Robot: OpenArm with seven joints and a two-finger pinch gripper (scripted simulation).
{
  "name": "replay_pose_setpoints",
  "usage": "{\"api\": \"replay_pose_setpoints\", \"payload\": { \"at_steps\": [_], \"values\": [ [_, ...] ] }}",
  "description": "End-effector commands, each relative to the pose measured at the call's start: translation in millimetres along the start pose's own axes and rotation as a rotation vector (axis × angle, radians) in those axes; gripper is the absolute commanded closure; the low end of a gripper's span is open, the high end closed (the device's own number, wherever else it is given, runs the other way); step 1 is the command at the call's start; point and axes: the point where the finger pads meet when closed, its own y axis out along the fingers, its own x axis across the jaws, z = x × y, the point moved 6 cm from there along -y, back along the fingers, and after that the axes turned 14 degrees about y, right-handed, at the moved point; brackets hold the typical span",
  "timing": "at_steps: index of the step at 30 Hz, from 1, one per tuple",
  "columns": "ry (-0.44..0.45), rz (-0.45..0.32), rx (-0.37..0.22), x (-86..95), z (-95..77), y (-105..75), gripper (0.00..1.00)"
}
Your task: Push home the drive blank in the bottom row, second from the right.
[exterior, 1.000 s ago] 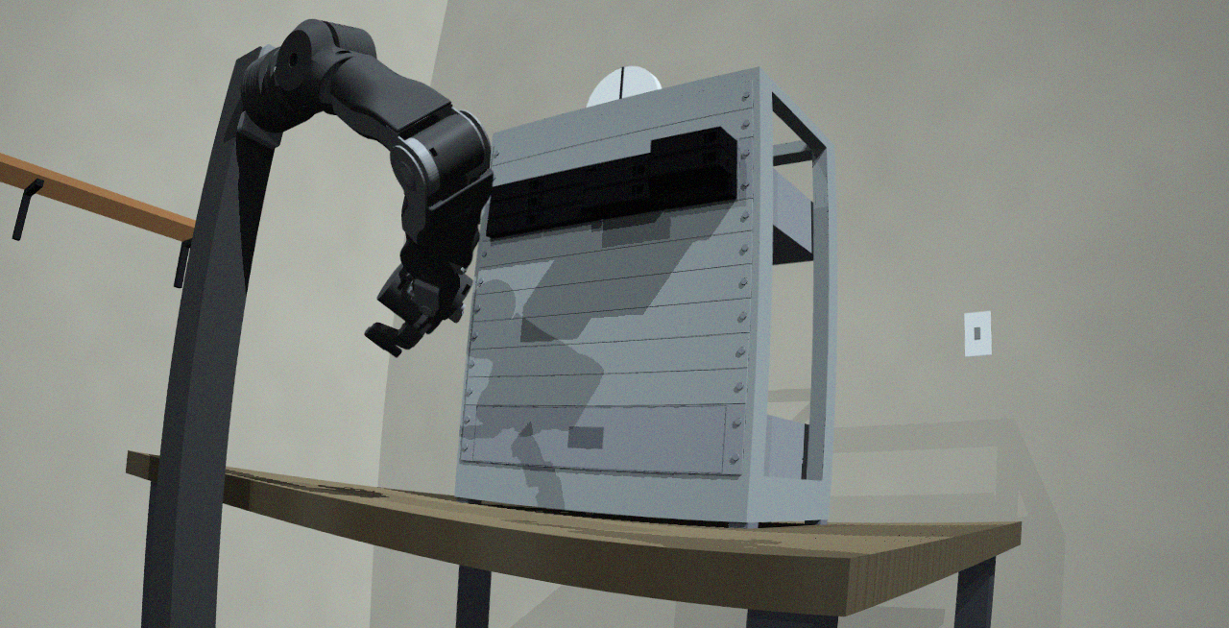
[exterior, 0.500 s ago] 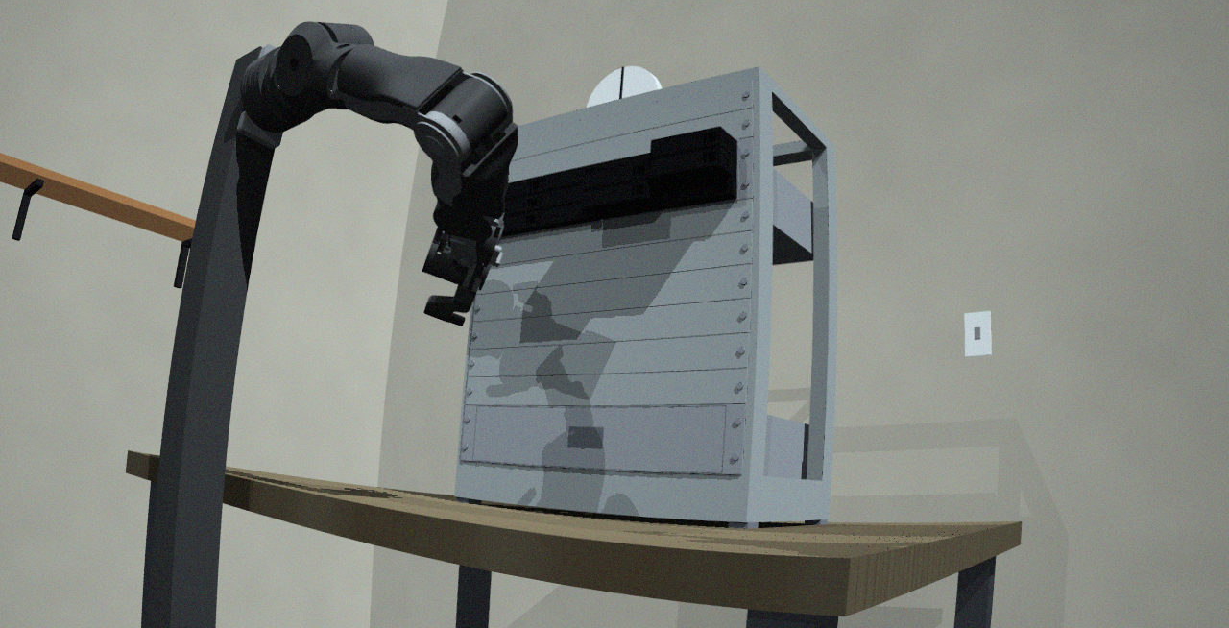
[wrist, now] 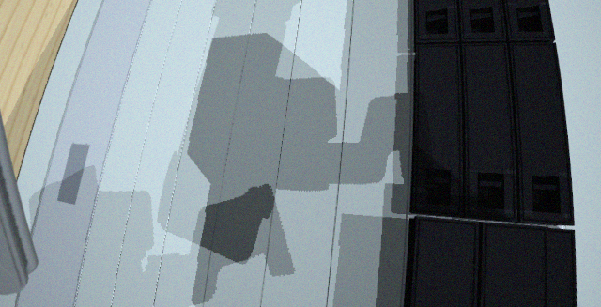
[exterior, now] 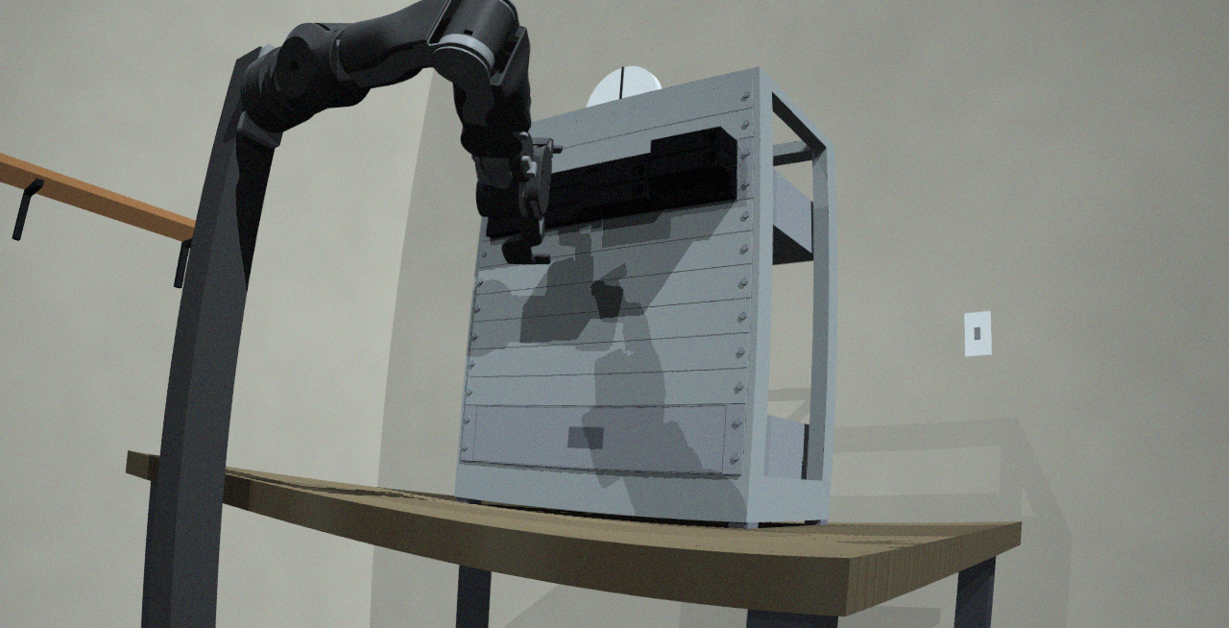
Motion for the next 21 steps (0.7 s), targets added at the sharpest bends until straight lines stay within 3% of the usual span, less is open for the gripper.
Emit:
{"api": "replay_pose_setpoints", "payload": {
  "at_steps": [1, 5, 7, 14, 21],
  "values": [
    [0.014, -0.017, -0.071, 9.5, -7.0, -4.1, 0.0],
    [-0.005, -0.047, -0.195, 33.5, -19.4, -21.7, 0.0],
    [-0.005, -0.047, -0.195, 33.5, -19.4, -21.7, 0.0],
    [-0.009, -0.092, -0.357, 62.4, -32.0, -50.2, 0.0],
    [-0.002, -0.117, -0.439, 75.7, -36.7, -66.6, 0.0]
  ]
}}
